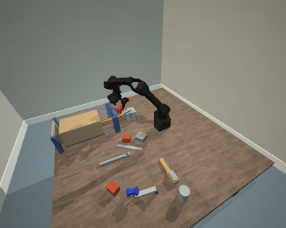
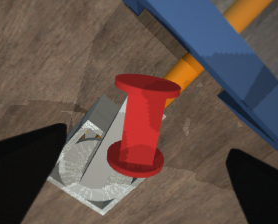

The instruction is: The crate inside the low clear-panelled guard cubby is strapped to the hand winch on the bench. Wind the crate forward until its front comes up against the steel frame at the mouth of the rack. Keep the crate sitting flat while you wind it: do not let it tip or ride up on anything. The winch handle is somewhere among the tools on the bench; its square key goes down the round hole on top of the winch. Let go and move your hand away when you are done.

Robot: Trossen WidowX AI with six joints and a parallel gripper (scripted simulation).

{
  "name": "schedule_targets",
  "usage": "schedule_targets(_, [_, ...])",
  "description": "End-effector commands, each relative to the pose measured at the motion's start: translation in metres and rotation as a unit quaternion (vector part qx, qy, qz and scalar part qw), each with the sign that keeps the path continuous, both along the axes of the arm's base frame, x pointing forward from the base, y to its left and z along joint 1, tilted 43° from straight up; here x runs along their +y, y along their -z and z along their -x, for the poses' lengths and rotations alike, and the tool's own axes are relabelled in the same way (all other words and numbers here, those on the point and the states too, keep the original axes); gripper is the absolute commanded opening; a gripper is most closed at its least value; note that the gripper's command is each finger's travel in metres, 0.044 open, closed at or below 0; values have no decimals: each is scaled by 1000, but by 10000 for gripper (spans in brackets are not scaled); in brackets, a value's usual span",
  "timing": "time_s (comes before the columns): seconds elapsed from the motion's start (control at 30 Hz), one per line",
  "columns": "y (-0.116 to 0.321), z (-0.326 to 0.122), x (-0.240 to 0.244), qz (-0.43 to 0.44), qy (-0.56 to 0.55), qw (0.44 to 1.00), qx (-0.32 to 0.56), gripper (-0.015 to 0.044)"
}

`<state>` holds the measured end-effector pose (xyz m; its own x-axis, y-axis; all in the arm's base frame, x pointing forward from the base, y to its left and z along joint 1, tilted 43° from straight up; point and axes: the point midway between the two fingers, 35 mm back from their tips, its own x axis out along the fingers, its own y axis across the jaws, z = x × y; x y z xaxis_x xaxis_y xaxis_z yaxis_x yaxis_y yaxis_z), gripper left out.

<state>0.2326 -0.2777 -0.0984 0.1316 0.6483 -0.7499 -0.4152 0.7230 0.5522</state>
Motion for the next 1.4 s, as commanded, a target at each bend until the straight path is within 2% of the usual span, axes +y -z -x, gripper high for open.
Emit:
schedule_targets(0.0, [5, -2, 6, -4, 1, 1000, 1, 440])
schedule_targets(1.13, [42, -7, 42, -5, 1, 1000, 0, 440])
schedule_targets(1.37, [40, -6, 39, -2, -1, 1000, -1, 256])
